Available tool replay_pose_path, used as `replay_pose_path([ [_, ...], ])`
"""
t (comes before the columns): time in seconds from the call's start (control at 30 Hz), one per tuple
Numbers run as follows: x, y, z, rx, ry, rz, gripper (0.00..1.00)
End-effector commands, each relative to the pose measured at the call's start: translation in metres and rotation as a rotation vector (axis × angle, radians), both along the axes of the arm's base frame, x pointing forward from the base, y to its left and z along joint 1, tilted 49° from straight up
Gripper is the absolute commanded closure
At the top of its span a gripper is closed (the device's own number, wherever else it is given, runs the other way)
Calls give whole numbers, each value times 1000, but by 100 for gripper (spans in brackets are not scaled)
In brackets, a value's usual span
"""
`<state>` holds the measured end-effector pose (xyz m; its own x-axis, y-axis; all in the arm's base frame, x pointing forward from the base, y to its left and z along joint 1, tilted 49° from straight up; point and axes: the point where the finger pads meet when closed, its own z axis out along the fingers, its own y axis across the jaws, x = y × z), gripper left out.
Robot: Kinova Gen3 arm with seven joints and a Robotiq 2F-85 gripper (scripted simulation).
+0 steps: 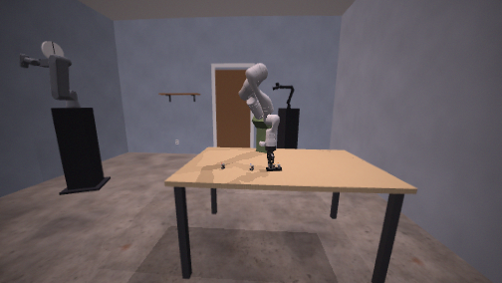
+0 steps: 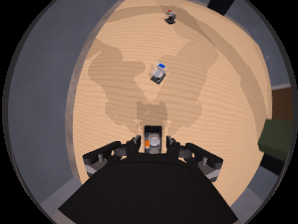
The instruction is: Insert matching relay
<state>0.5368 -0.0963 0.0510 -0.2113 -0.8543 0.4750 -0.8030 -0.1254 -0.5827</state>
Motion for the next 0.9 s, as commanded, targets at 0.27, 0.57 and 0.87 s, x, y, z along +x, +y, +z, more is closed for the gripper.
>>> replay_pose_path([
  [0.27,2,2,0,3,-7,1,47],
  [0.57,-2,3,4,5,-7,-3,47],
  [0.87,-14,12,17,-2,-1,-2,47],
])
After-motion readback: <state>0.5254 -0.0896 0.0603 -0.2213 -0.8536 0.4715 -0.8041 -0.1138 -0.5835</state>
